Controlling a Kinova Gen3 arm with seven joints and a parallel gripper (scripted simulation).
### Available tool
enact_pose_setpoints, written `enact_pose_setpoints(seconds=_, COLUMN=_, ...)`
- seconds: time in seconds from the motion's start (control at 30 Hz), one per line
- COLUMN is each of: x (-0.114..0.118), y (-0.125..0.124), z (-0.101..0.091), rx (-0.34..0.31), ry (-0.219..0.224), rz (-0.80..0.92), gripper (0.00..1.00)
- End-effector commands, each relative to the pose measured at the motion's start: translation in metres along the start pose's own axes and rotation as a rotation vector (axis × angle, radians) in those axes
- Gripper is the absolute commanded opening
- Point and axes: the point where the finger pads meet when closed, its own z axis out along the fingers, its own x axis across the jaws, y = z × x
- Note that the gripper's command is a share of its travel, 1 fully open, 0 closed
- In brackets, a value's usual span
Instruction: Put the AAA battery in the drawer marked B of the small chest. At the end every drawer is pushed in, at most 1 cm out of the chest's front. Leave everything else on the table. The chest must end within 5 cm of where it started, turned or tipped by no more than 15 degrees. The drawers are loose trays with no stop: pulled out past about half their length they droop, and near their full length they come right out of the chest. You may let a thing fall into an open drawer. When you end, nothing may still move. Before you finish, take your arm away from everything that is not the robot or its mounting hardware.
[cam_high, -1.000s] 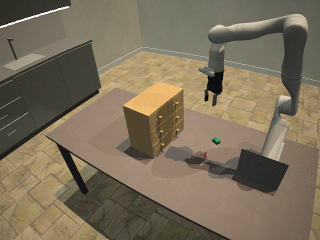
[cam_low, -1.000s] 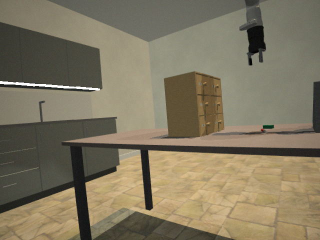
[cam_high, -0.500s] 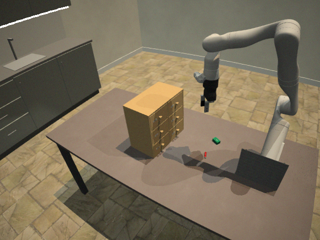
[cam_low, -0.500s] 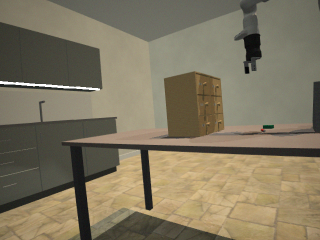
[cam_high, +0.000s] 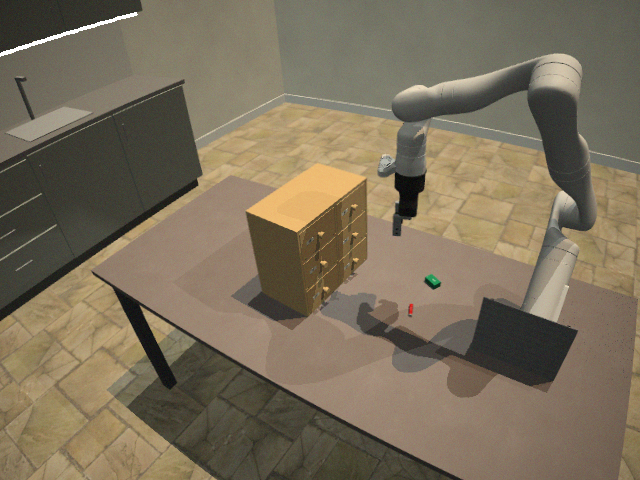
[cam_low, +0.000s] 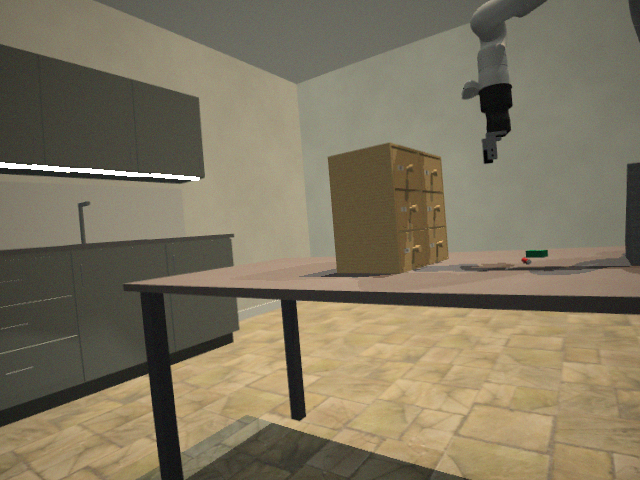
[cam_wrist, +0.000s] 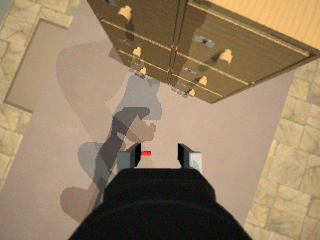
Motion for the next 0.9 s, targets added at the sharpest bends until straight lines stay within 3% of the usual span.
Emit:
enact_pose_setpoints(seconds=0.0, x=0.003, y=-0.006, z=0.007, rx=-0.001, ry=0.009, rz=0.042, gripper=1.0)
enact_pose_setpoints(seconds=0.43, x=0.004, y=-0.023, z=0.031, rx=0.001, ry=0.009, rz=0.295, gripper=1.0)
enact_pose_setpoints(seconds=0.87, x=0.005, y=-0.03, z=0.041, rx=0.001, ry=0.009, rz=0.395, gripper=1.0)
